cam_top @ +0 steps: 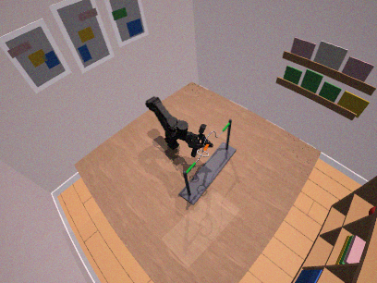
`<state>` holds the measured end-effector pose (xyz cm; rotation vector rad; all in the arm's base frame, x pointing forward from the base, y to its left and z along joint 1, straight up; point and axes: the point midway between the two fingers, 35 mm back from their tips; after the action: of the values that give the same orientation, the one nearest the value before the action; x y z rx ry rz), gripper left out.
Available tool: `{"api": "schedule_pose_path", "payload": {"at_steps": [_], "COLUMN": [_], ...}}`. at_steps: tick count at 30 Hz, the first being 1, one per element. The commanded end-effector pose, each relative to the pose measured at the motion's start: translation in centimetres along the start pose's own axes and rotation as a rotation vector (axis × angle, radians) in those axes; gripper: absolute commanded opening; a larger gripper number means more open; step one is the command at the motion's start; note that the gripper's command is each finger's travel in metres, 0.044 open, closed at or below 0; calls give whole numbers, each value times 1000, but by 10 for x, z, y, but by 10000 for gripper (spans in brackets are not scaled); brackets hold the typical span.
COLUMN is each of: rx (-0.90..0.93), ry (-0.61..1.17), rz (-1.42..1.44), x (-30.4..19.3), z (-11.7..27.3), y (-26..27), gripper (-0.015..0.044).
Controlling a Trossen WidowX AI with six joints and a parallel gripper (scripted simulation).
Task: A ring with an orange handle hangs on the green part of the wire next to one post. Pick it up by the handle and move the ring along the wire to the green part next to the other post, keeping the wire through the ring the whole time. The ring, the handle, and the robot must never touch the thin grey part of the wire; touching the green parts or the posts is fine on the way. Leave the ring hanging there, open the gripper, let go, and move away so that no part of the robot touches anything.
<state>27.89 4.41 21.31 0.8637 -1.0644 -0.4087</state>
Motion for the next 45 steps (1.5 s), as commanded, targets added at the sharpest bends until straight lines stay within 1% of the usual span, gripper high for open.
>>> {"api": "schedule_pose_path", "payload": {"at_steps": [1, 10, 25, 34, 45], "rx": [43, 134, 201, 191, 124], "ry": [60, 186, 188, 190, 195], "rz": [-83, -237, -380, -373, -268], "x": [3, 11, 24, 28, 27], "z": [11, 30, 36, 37, 37], "y": [18, 44, 72, 77, 75], "gripper": [-150, -150, -150, -150, -150]}}
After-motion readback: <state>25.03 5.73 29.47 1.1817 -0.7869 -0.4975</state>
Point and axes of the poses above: the point midway between the two fingers, 35 mm back from their tips, its own z axis back along the fingers, its own y axis across the jaws, x = y × z, and after that the axes turned 4 degrees about z, right-handed
